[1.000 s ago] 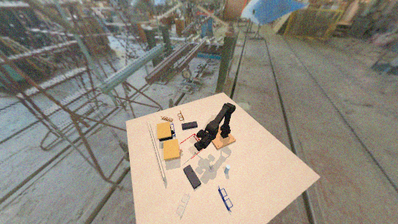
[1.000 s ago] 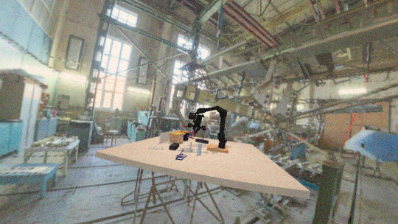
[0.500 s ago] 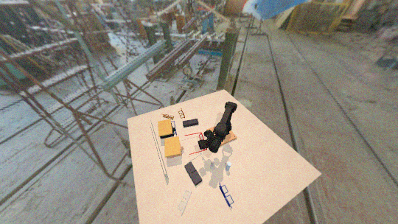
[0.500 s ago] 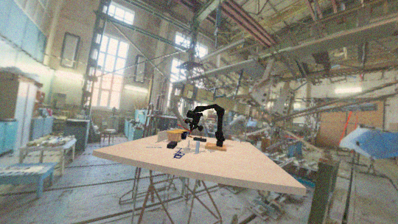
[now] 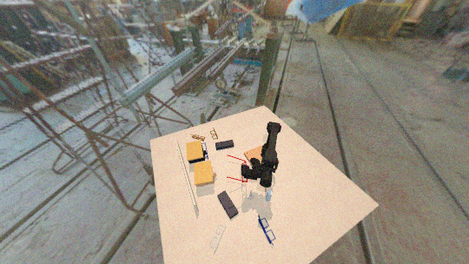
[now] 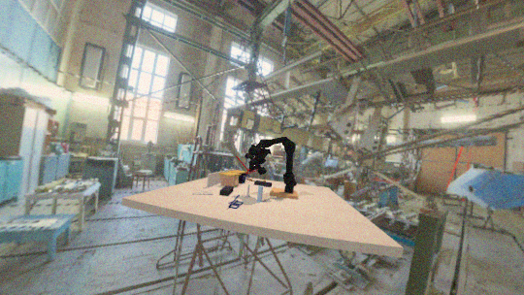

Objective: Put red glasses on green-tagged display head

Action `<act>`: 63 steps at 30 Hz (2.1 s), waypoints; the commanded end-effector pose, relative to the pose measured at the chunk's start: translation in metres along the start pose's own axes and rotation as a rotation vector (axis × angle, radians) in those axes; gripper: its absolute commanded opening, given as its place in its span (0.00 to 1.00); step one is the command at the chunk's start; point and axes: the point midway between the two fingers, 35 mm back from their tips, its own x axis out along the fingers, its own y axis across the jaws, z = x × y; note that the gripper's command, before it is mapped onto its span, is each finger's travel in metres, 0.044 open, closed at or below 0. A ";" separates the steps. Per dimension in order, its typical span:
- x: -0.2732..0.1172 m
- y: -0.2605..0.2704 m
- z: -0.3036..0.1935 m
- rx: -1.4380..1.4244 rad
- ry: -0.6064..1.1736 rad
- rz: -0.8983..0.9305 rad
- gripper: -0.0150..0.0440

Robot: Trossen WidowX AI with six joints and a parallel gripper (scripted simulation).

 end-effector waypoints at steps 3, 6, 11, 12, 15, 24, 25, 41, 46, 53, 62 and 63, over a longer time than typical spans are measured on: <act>-0.015 -0.004 -0.018 0.147 0.037 0.071 0.25; -0.019 -0.005 -0.022 0.186 0.050 0.087 0.25; -0.017 -0.007 -0.018 0.152 0.043 0.068 0.25; -0.017 -0.007 -0.018 0.152 0.043 0.068 0.25; -0.017 -0.007 -0.018 0.152 0.043 0.068 0.25; -0.017 -0.007 -0.018 0.152 0.043 0.068 0.25; -0.017 -0.007 -0.018 0.152 0.043 0.068 0.25; -0.011 -0.005 -0.013 0.132 0.029 0.035 0.25; 0.006 -0.002 0.001 0.080 -0.002 -0.060 0.25; 0.027 0.000 0.021 0.011 -0.019 -0.204 0.25; 0.047 0.001 0.047 -0.058 0.009 -0.382 0.25; 0.049 0.001 0.050 -0.065 0.015 -0.401 0.25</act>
